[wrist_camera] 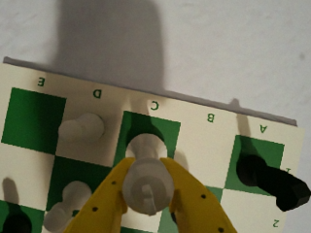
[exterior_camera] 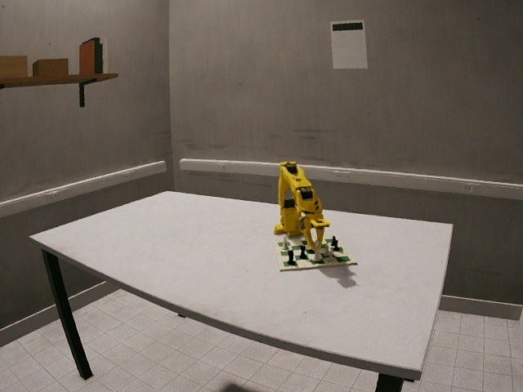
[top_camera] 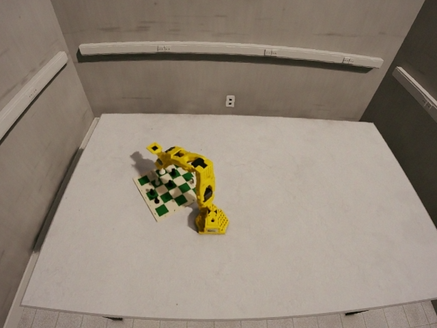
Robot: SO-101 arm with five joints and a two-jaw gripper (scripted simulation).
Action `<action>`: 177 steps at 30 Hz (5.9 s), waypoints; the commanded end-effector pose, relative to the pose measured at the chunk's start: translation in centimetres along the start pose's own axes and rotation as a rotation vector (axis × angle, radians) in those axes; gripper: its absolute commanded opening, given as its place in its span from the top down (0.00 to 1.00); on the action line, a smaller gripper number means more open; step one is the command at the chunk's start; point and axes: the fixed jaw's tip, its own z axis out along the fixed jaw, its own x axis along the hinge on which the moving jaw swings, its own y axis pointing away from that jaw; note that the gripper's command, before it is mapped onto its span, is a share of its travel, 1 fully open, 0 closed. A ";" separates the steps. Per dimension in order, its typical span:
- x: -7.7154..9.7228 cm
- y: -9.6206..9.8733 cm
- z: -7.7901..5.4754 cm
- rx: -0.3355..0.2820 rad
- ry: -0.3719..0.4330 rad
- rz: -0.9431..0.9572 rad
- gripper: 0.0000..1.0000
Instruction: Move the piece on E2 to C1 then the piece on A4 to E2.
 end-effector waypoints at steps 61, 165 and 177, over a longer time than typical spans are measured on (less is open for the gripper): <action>0.4 0.2 0.8 -0.005 -0.010 -0.012 1.00; -2.1 0.7 -3.3 -0.014 -0.011 -0.011 0.88; -1.7 0.2 -3.9 -0.004 0.005 0.006 0.88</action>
